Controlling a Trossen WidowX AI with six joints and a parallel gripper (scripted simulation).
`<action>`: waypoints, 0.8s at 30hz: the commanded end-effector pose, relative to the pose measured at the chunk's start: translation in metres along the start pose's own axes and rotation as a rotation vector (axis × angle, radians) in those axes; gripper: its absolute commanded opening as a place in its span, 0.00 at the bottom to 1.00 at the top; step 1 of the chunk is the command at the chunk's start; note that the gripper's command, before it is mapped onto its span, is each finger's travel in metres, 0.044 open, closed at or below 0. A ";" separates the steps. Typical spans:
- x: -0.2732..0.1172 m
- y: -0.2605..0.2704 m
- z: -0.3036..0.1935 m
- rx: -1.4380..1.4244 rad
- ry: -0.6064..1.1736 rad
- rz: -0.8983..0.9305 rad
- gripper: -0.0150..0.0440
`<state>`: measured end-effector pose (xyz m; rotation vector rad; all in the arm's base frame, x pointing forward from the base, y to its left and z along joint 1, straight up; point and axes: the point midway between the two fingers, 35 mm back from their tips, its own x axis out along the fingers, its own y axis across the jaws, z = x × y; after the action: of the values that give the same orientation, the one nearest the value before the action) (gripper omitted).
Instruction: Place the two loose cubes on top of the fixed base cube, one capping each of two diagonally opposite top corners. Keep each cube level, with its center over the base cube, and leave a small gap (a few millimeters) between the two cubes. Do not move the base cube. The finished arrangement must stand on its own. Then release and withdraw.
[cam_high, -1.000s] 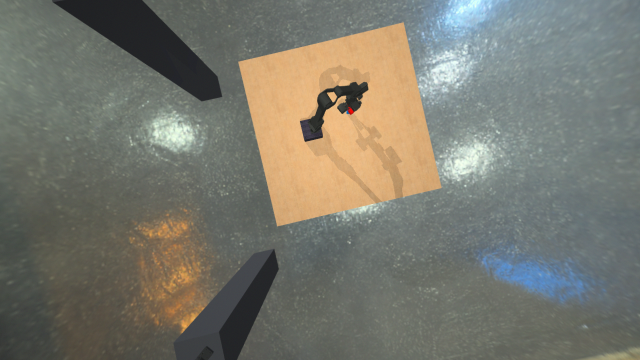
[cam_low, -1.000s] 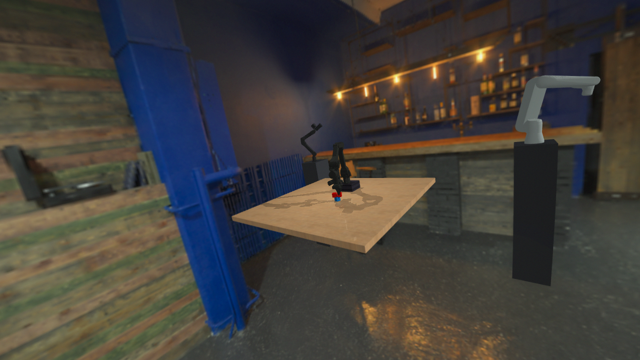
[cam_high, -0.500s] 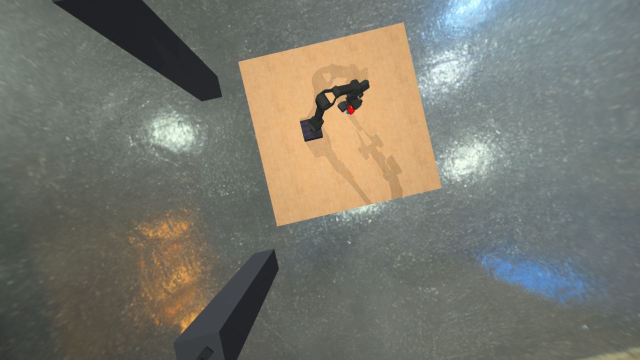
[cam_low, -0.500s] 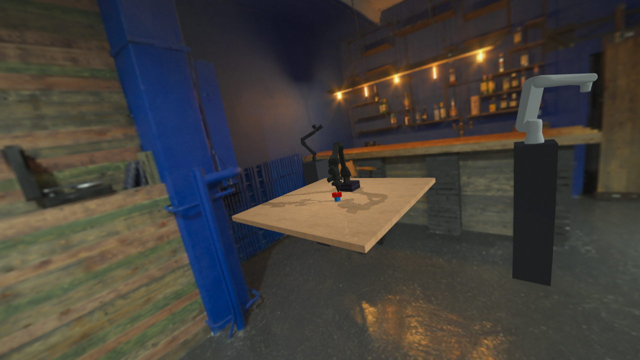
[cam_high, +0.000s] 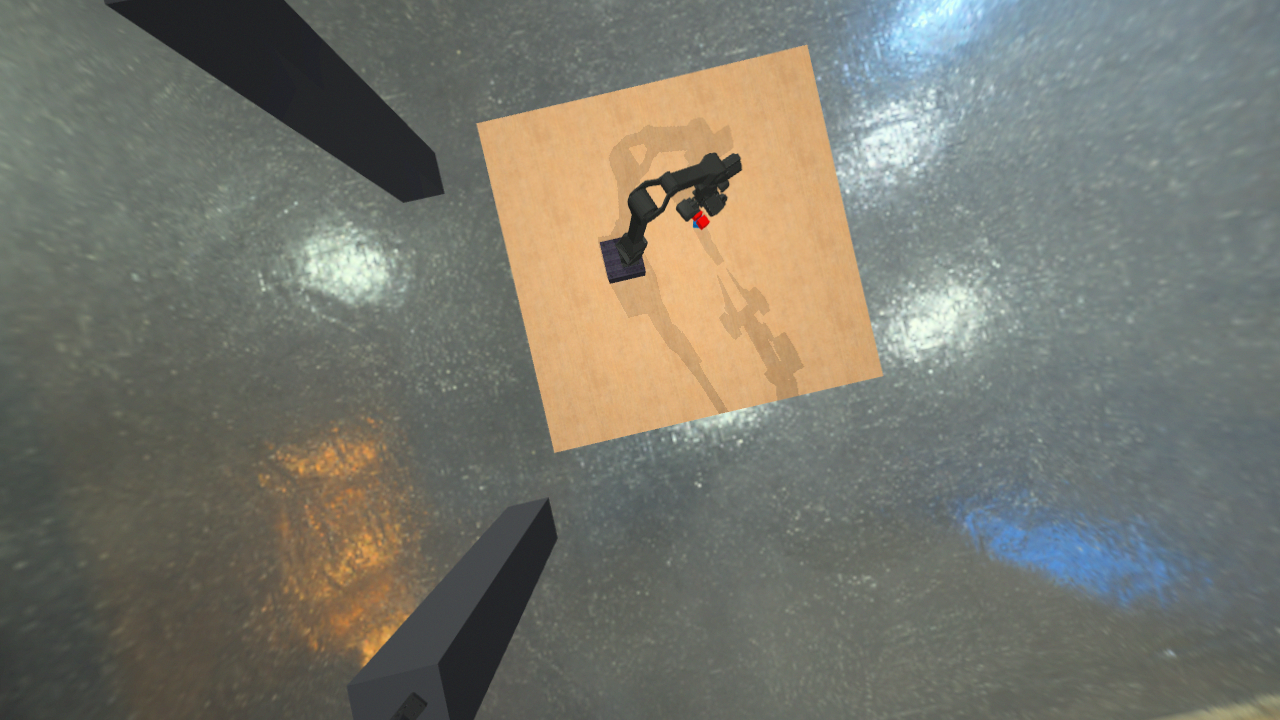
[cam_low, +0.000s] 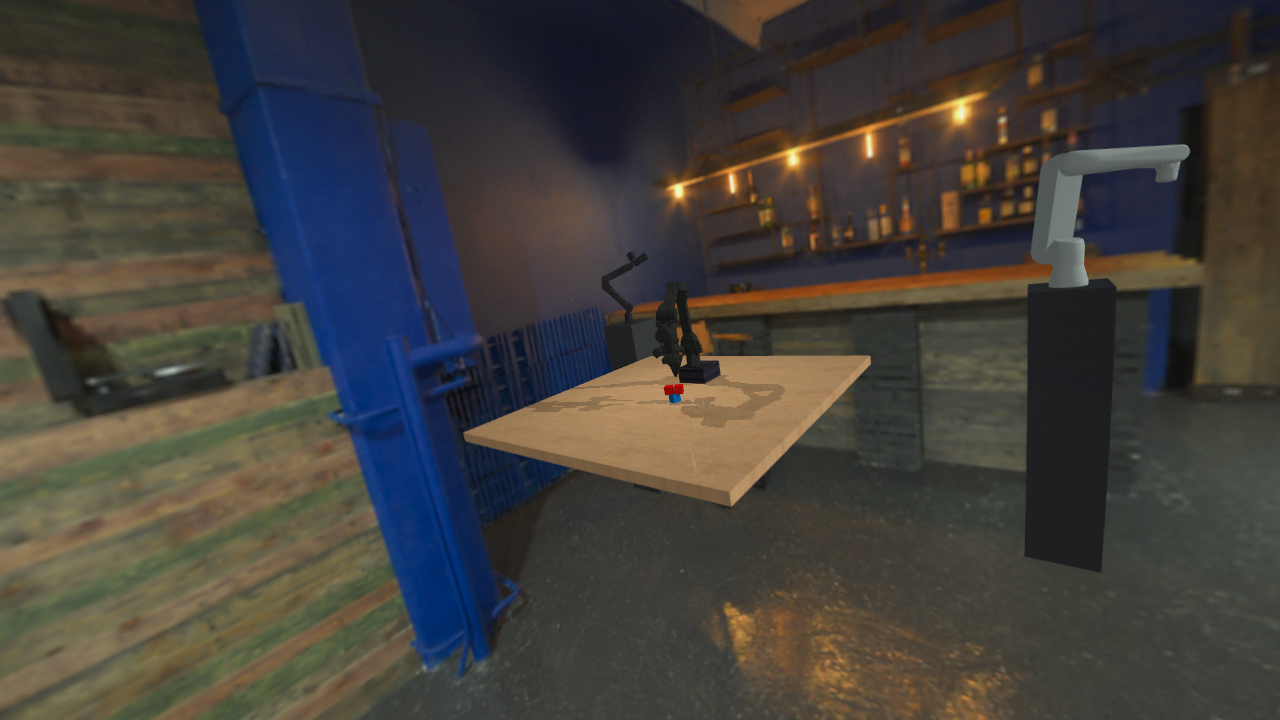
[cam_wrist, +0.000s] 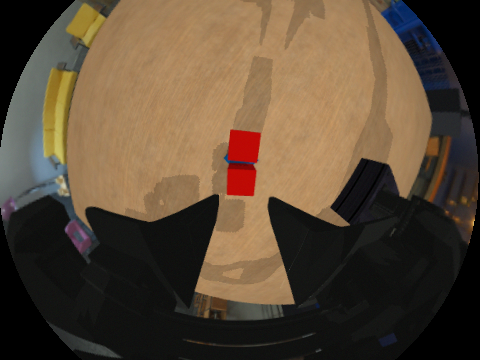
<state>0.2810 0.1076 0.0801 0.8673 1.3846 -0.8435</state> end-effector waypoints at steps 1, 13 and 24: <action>-0.006 0.001 0.000 0.000 -0.001 0.006 0.60; -0.013 0.001 -0.002 0.000 0.000 0.002 0.93; -0.016 0.008 -0.104 0.000 0.009 0.002 0.93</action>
<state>0.2407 0.2017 0.0952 0.8559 1.4000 -0.8211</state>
